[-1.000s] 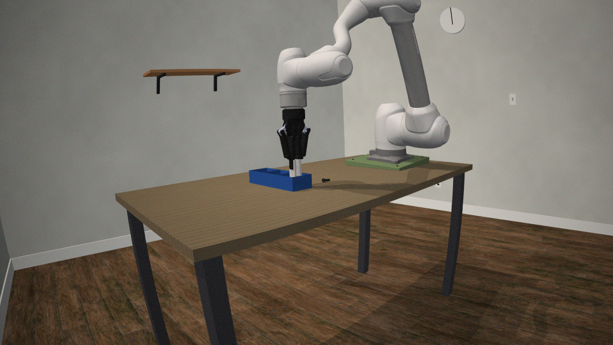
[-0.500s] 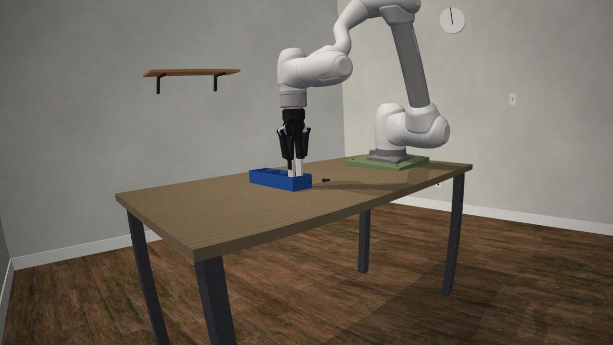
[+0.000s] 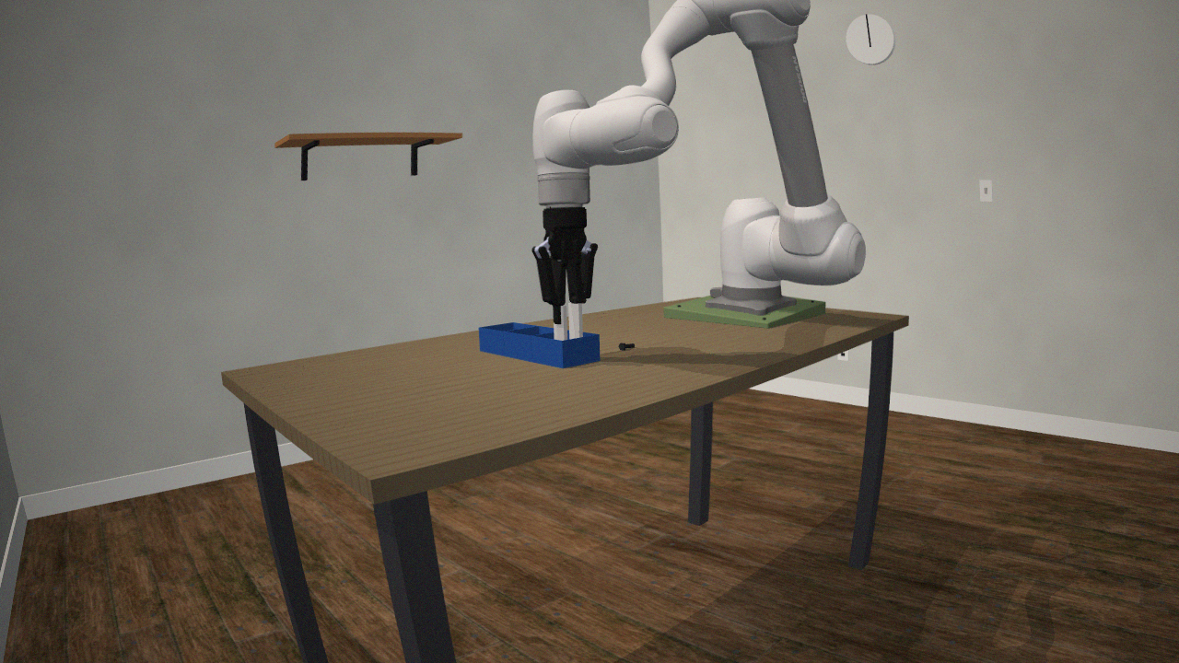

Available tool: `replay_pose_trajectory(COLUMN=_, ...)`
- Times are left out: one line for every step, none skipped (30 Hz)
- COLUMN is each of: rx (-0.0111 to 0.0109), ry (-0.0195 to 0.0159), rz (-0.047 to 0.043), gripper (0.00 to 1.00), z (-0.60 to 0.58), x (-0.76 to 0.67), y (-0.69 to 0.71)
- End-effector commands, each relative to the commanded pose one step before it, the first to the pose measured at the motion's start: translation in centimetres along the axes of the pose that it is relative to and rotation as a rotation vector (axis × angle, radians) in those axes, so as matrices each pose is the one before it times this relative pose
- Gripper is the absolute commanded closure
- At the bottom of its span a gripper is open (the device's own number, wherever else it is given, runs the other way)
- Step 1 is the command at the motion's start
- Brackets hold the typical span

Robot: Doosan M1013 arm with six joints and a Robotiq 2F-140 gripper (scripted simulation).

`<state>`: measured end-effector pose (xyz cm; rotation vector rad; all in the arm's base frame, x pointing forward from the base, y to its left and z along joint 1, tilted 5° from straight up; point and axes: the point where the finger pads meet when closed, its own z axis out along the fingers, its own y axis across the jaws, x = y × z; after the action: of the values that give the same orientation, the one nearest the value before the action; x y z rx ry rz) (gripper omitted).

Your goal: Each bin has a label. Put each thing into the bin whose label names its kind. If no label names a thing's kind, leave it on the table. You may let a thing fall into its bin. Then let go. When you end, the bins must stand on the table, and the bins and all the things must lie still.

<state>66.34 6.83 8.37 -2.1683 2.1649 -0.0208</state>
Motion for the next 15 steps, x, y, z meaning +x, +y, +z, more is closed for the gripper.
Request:
replay_pose_trajectory(rx=0.00008, ry=-0.00021, rz=-0.00002, gripper=0.82, z=-0.359, x=-0.003, y=0.000)
replay_pose_trajectory(rx=0.00000, ry=0.00000, rz=0.00000, gripper=0.82, z=0.000, x=0.000, y=0.000)
replay_pose_trajectory(rx=0.00000, ry=0.00000, rz=0.00000, gripper=0.82, z=0.000, x=0.000, y=0.000)
replay_pose_trajectory(rx=0.00000, ry=0.00000, rz=0.00000, gripper=0.82, z=-0.133, x=0.000, y=0.000)
replay_pose_trajectory(rx=0.00000, ry=0.00000, rz=0.00000, gripper=0.82, z=-0.133, x=0.000, y=0.000)
replay_pose_trajectory(rx=0.00000, ry=0.00000, rz=0.00000, gripper=0.82, z=-0.133, x=0.000, y=0.000)
replay_pose_trajectory(rx=0.00000, ry=0.00000, rz=0.00000, gripper=0.82, z=-0.133, x=0.000, y=0.000)
replay_pose_trajectory(rx=0.00000, ry=0.00000, rz=0.00000, gripper=0.82, z=-0.133, x=0.000, y=0.000)
replay_pose_trajectory(rx=0.00000, ry=0.00000, rz=0.00000, gripper=0.82, z=-0.133, x=0.000, y=0.000)
replay_pose_trajectory(rx=0.00000, ry=0.00000, rz=0.00000, gripper=0.82, z=-0.133, x=0.000, y=0.000)
replay_pose_trajectory(rx=0.00000, ry=0.00000, rz=0.00000, gripper=0.82, z=-0.133, x=0.000, y=0.000)
replay_pose_trajectory(rx=0.00000, ry=0.00000, rz=0.00000, gripper=0.82, z=-0.133, x=0.000, y=0.000)
replay_pose_trajectory(rx=0.00000, ry=0.00000, rz=0.00000, gripper=0.82, z=-0.133, x=0.000, y=0.000)
replay_pose_trajectory(rx=0.00000, ry=0.00000, rz=0.00000, gripper=0.82, z=-0.133, x=0.000, y=0.000)
replay_pose_trajectory(rx=0.00000, ry=0.00000, rz=0.00000, gripper=0.82, z=-0.133, x=0.000, y=0.000)
